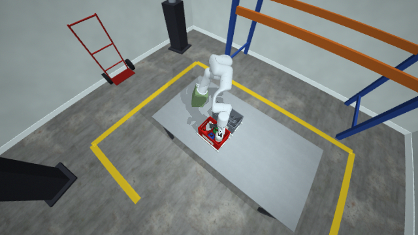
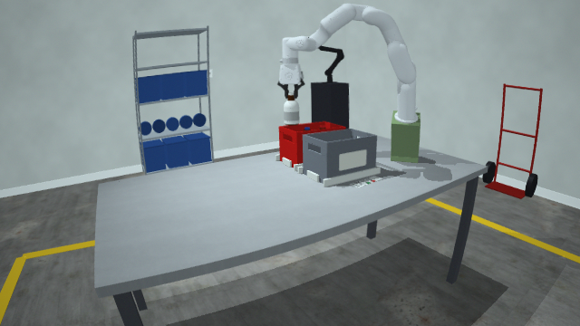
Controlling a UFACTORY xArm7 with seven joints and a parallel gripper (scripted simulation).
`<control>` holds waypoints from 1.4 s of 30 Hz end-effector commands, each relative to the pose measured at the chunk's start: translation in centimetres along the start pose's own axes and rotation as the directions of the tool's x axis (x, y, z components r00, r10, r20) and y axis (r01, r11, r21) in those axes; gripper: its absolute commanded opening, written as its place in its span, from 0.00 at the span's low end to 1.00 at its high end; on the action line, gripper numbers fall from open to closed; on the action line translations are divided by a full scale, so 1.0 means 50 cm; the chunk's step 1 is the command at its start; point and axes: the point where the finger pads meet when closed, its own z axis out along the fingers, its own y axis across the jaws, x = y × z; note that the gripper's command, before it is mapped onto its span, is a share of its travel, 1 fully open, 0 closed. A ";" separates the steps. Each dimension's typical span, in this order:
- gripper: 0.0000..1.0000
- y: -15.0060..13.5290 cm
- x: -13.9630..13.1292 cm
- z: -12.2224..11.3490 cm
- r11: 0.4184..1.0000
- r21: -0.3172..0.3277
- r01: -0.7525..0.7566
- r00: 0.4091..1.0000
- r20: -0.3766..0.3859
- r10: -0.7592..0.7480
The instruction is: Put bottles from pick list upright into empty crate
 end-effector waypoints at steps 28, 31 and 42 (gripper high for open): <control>0.00 0.084 -0.012 -0.005 1.000 0.006 0.000 1.000 0.000 0.000; 0.00 0.096 -0.014 -0.005 1.000 0.006 0.000 1.000 0.000 0.000; 0.00 0.139 -0.021 -0.005 1.000 0.005 0.000 1.000 0.000 0.000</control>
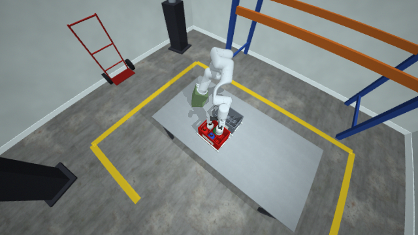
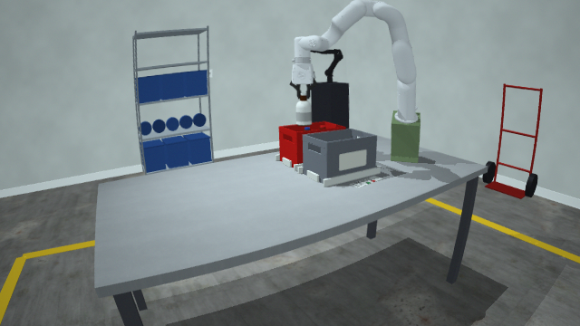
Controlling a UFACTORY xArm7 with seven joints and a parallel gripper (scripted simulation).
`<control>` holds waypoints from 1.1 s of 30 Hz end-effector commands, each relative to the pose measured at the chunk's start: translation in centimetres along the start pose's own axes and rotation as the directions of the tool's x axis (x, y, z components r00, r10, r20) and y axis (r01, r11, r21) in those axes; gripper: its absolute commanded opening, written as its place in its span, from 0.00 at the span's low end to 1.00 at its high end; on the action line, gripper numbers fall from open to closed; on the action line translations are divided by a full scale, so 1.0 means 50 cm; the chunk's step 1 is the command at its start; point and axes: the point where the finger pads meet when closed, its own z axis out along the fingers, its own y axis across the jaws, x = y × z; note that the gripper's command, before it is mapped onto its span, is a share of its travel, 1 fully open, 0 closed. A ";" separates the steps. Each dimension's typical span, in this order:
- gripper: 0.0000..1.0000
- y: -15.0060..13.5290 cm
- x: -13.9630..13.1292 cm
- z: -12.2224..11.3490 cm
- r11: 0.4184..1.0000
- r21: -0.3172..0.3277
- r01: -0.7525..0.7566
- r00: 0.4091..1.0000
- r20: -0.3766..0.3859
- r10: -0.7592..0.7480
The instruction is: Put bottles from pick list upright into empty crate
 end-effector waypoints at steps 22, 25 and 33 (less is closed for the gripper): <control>0.00 0.082 -0.013 -0.004 1.000 0.006 0.000 1.000 0.000 0.000; 0.00 0.094 -0.014 -0.004 1.000 0.006 0.000 1.000 0.000 0.000; 0.00 0.126 -0.019 -0.004 1.000 0.006 0.000 1.000 0.000 0.000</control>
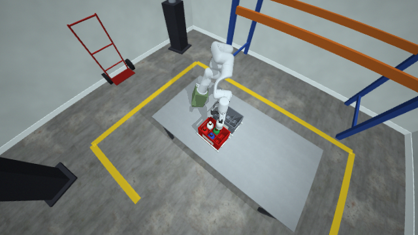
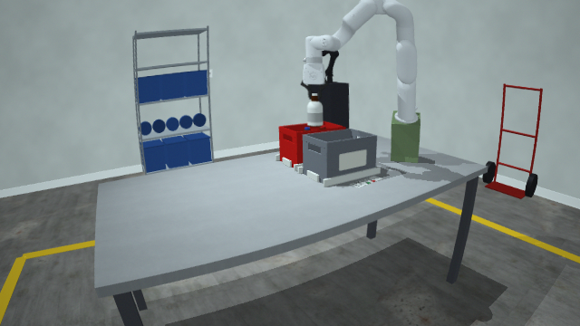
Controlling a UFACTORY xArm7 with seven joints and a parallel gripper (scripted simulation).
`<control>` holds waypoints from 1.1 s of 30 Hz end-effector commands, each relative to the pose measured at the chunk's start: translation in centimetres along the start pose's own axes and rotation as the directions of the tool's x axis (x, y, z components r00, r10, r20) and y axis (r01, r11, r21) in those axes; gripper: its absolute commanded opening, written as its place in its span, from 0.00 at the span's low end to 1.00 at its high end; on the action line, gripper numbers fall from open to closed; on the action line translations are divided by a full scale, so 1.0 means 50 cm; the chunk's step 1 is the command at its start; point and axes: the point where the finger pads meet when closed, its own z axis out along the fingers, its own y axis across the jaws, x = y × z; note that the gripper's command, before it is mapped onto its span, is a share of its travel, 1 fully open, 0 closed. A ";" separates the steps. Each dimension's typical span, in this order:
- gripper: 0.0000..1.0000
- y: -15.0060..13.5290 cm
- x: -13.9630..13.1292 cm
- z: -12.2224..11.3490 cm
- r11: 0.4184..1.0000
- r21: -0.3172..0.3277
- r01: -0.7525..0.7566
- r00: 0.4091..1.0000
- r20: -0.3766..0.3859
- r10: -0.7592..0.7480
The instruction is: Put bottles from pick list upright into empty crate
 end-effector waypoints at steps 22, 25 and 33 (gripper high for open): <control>0.00 0.082 -0.013 -0.004 1.000 0.005 0.000 1.000 0.001 0.000; 0.00 0.094 -0.015 -0.004 1.000 0.005 0.000 1.000 0.001 0.000; 0.00 0.126 -0.019 -0.004 1.000 0.005 0.000 1.000 0.001 0.000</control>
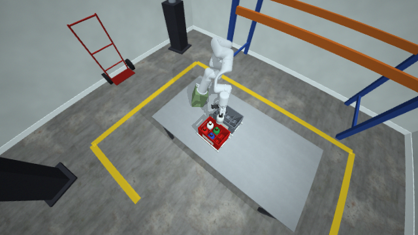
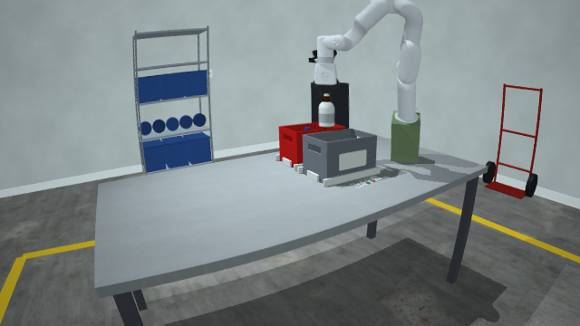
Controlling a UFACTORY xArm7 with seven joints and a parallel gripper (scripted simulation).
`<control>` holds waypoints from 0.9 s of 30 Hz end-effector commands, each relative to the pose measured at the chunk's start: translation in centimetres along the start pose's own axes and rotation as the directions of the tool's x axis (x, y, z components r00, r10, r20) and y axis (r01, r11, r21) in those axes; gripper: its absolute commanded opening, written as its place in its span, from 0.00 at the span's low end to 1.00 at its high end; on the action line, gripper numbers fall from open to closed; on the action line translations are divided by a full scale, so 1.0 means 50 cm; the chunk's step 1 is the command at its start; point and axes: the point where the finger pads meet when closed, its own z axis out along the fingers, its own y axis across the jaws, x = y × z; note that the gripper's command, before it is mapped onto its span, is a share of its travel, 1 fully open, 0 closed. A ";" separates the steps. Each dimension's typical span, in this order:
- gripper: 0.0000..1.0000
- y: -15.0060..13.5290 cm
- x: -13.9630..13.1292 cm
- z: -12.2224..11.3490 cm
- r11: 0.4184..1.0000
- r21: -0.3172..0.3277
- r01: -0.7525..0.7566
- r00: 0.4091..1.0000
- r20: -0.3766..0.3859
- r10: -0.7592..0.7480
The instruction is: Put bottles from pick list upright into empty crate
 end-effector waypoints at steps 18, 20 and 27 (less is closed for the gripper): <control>0.00 0.075 -0.012 -0.003 1.000 0.005 0.000 1.000 0.001 0.000; 0.00 0.079 -0.013 -0.003 1.000 0.005 0.000 1.000 0.001 0.000; 0.00 0.102 -0.016 -0.003 1.000 0.005 0.000 1.000 0.001 0.000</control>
